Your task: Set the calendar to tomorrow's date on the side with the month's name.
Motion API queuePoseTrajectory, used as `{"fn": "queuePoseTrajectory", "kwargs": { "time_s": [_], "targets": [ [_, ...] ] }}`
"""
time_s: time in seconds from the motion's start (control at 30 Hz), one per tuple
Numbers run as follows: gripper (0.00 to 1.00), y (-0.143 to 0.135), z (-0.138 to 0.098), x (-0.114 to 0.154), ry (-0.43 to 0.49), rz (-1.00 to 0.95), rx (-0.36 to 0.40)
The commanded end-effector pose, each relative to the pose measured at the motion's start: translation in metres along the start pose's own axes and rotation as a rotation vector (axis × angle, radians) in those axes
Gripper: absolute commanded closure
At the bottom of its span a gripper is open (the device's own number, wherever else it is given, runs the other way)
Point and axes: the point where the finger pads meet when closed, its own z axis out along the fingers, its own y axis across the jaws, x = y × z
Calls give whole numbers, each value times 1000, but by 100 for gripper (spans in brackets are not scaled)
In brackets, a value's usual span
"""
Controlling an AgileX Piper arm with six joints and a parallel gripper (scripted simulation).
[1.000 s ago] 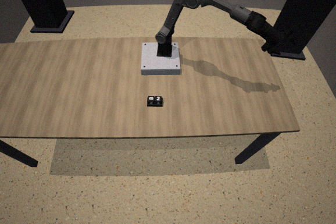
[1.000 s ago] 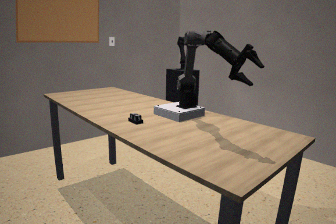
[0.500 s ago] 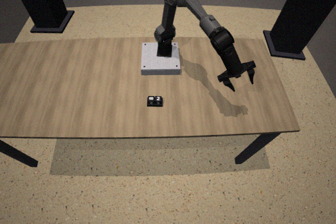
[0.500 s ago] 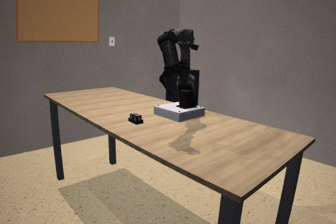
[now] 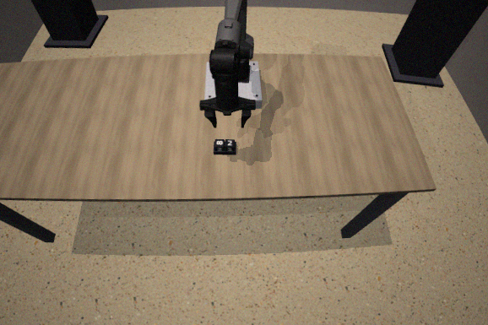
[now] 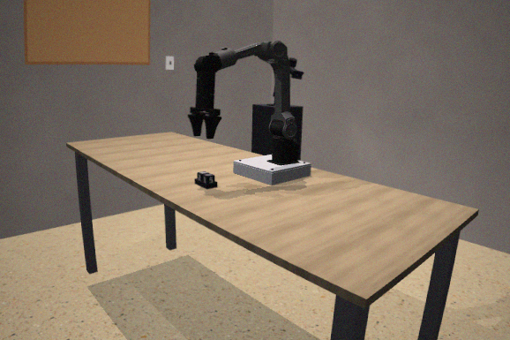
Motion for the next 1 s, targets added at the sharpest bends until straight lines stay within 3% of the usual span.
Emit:
{"fn": "queuePoseTrajectory", "kwargs": {
  "time_s": [0.0, 0.13, 0.67, 0.8, 0.97],
  "targets": [
    [0, -13, -1, 7, 11, -1, 14],
    [0, -32, -1, 19, 42, 6, 39],
    [0, -31, 1, 18, 44, -12, 37],
    [0, -31, 5, 19, 49, -107, 34],
    [0, -32, 16, 19, 57, -367, 25]
  ]
}}
